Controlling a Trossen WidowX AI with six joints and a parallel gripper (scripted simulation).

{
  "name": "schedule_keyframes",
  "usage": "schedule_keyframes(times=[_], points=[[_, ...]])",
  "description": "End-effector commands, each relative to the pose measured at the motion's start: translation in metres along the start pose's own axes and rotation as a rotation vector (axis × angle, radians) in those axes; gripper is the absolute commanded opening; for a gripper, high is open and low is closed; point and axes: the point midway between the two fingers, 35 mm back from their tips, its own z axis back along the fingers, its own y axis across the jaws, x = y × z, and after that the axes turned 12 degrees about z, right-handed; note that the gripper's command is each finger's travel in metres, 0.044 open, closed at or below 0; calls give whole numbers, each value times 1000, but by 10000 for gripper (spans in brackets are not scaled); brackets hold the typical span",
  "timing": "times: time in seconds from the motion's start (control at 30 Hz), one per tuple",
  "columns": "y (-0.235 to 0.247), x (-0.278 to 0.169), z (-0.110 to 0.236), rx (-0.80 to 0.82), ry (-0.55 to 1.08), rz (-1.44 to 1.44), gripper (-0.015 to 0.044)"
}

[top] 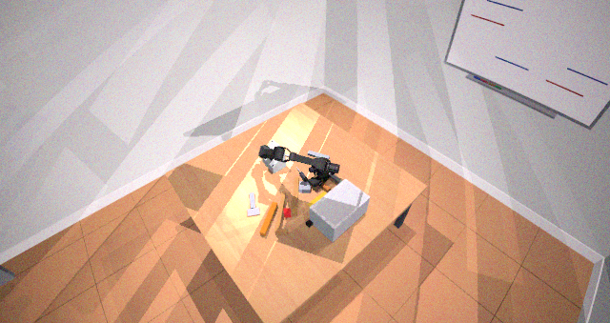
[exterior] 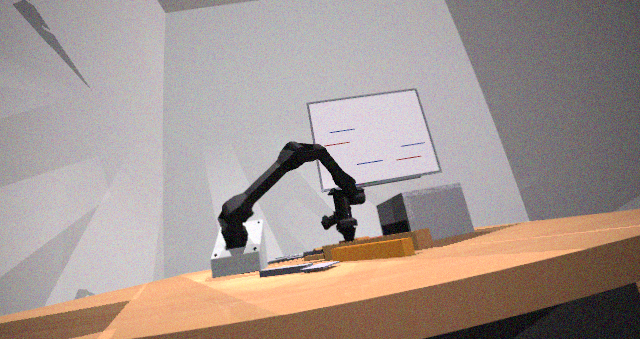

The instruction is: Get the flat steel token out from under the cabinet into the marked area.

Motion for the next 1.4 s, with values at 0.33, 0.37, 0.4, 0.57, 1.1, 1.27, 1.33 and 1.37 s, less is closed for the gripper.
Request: schedule_keyframes(times=[0.33,0.37,0.4,0.57,1.1,1.27,1.33,1.37], points=[[2,-14,0,-2,4,0,0],[2,-15,0,-2,4,-1,0],[2,-16,0,-2,4,-1,0],[3,-19,0,-1,4,-1,0],[6,-32,1,-1,4,-1,0],[7,-33,-1,-1,4,-1,0],[8,-33,-1,-1,4,-1,0],[8,-33,-1,-1,4,-1,0]])
